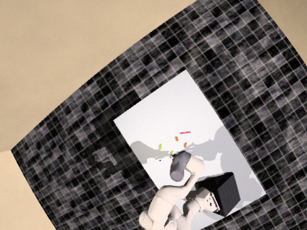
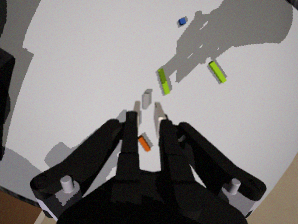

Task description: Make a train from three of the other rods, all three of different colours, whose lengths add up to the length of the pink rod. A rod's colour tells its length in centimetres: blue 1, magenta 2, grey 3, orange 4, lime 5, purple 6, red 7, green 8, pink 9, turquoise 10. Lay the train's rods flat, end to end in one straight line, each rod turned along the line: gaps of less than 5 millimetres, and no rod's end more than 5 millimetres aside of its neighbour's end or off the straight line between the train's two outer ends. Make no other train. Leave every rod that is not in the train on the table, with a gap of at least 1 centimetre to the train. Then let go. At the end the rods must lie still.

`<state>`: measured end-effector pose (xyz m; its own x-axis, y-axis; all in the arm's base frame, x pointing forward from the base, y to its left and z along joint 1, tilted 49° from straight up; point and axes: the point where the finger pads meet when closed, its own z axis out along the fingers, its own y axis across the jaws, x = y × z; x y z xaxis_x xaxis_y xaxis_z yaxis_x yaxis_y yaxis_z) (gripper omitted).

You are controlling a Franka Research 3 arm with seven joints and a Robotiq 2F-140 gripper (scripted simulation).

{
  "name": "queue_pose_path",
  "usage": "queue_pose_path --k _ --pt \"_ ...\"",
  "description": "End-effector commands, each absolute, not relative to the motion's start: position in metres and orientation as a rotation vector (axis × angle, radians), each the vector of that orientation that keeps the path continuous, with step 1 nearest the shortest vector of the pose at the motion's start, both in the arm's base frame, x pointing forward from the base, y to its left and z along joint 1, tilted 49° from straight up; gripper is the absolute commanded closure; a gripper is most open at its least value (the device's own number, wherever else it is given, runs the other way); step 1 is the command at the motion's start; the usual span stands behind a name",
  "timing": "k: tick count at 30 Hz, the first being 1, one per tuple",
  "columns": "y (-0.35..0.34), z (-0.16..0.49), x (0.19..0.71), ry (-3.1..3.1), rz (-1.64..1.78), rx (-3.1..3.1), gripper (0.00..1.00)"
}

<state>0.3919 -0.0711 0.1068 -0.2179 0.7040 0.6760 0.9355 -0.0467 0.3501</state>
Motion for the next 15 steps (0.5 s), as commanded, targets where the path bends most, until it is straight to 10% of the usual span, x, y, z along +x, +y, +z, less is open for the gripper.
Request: queue_pose_path --k 1,15 --pt "-0.0711 0.1053 0.3921 -1.952 -1.131 -1.742 0.85" --pt "-0.0698 0.1041 0.3926 -1.953 -1.131 -1.742 0.85"
